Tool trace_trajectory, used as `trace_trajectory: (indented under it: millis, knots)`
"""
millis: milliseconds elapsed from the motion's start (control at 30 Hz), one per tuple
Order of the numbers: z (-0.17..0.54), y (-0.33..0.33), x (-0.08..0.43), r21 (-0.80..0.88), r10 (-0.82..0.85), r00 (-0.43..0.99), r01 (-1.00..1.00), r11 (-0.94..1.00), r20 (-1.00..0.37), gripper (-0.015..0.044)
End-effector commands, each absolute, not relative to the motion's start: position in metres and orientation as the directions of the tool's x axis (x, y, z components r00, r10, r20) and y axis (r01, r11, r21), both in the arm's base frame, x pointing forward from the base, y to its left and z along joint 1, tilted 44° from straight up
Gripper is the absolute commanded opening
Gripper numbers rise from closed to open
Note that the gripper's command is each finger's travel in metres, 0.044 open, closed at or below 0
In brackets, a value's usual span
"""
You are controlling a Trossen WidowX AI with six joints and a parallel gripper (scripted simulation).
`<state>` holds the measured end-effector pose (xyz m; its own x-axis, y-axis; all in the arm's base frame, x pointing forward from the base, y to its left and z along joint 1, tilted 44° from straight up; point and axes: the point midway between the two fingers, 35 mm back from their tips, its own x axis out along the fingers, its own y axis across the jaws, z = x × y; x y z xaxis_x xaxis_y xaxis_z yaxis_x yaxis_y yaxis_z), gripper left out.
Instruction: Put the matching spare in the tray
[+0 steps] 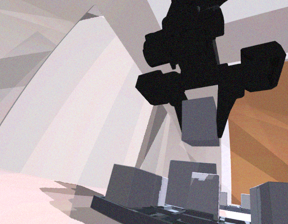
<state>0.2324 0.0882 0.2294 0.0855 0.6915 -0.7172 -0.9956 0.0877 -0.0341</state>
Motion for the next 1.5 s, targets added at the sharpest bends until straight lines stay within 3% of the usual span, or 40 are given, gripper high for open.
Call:
trace_trajectory:
  millis: [0, 1467]
  knots:
    - [0.235, 0.079, 0.231, -0.043, 0.692, 0.095, -0.995, 0.092, -0.716, 0.0]
    - [0.133, -0.089, 0.339, -0.059, 0.626, 0.133, -0.989, 0.138, -0.768, 0.0]
